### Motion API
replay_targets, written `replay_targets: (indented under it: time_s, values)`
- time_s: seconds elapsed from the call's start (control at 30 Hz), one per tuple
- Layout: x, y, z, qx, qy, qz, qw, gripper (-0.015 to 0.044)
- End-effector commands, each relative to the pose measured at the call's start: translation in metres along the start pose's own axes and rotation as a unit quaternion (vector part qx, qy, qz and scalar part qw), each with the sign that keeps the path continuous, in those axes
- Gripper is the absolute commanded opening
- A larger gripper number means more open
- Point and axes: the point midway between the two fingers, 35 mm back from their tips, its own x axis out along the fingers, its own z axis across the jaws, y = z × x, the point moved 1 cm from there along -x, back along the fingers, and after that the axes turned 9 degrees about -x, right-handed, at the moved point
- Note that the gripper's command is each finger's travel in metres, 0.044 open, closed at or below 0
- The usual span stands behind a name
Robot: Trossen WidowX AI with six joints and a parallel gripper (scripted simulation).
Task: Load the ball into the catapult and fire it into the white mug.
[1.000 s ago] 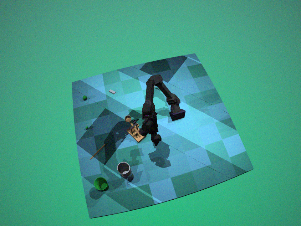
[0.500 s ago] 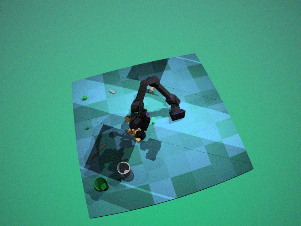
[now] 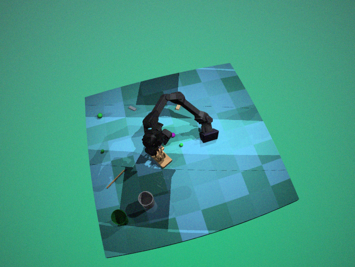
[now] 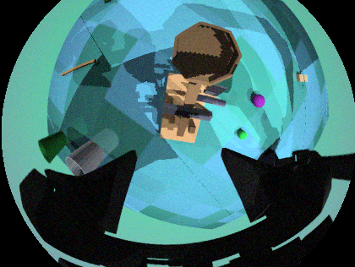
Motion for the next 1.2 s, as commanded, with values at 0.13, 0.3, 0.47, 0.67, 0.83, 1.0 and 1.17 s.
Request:
replay_targets:
  time_s: [0.13,0.3,0.47,0.67,0.83,1.0,1.17]
  values:
    - [-0.003,-0.032,-0.013,0.086,0.034,-0.026,0.995,0.044]
    - [-0.003,-0.032,-0.013,0.086,0.034,-0.026,0.995,0.0361]
    - [-0.003,-0.032,-0.013,0.086,0.034,-0.026,0.995,0.023]
    - [-0.003,-0.032,-0.013,0.086,0.034,-0.026,0.995,0.0072]
    - [-0.003,-0.032,-0.013,0.086,0.034,-0.026,0.995,0.0]
    - [-0.003,-0.032,-0.013,0.086,0.034,-0.026,0.995,0.0]
    - [0.001,-0.035,-0.014,0.085,0.034,-0.026,0.995,0.0]
